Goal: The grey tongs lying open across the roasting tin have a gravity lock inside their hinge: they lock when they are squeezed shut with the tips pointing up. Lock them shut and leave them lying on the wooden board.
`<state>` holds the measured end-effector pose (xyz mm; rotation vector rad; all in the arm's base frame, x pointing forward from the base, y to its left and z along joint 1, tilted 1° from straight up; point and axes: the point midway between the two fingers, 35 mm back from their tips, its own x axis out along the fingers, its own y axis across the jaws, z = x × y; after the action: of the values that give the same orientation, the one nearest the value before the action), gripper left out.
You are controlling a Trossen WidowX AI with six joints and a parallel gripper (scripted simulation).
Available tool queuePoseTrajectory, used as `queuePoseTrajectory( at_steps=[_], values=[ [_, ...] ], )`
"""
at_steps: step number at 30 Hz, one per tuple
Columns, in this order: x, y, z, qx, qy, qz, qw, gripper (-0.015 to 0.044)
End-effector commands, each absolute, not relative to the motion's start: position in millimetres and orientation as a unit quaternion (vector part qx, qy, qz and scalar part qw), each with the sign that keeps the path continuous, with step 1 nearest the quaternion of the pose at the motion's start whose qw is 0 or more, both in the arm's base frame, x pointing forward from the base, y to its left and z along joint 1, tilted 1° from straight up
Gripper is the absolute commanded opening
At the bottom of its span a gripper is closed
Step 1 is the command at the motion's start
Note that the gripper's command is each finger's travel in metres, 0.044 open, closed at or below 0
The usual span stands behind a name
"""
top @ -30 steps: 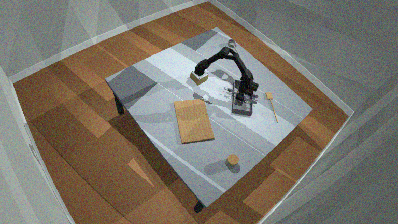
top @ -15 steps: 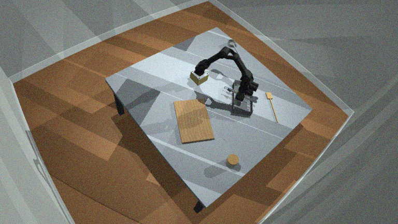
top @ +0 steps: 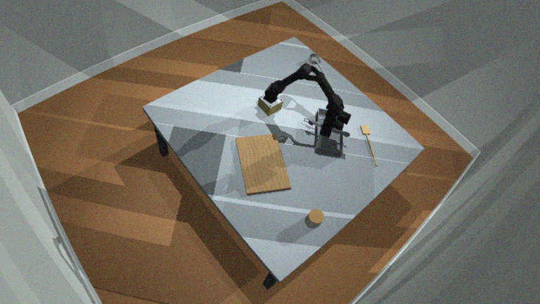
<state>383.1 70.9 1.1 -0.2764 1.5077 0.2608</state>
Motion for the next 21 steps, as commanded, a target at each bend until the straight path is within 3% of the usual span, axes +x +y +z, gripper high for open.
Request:
queuePoseTrajectory(
  at_steps=[1, 3, 9, 15, 21],
  values=[
    [383.4, 70.5, 1.3, -0.125, 0.680, 0.116, 0.713, -0.0116],
    [383.4, 70.5, 1.3, -0.125, 0.680, 0.116, 0.713, -0.0150],
    [384.0, 70.7, 9.9, -0.125, 0.680, 0.116, 0.713, -0.0150],
    [380.4, 71.1, 75.4, -0.126, 0.680, 0.119, 0.712, -0.0150],
    [379.9, 71.1, 78.5, -0.126, 0.680, 0.119, 0.712, -0.0150]
  ],
)
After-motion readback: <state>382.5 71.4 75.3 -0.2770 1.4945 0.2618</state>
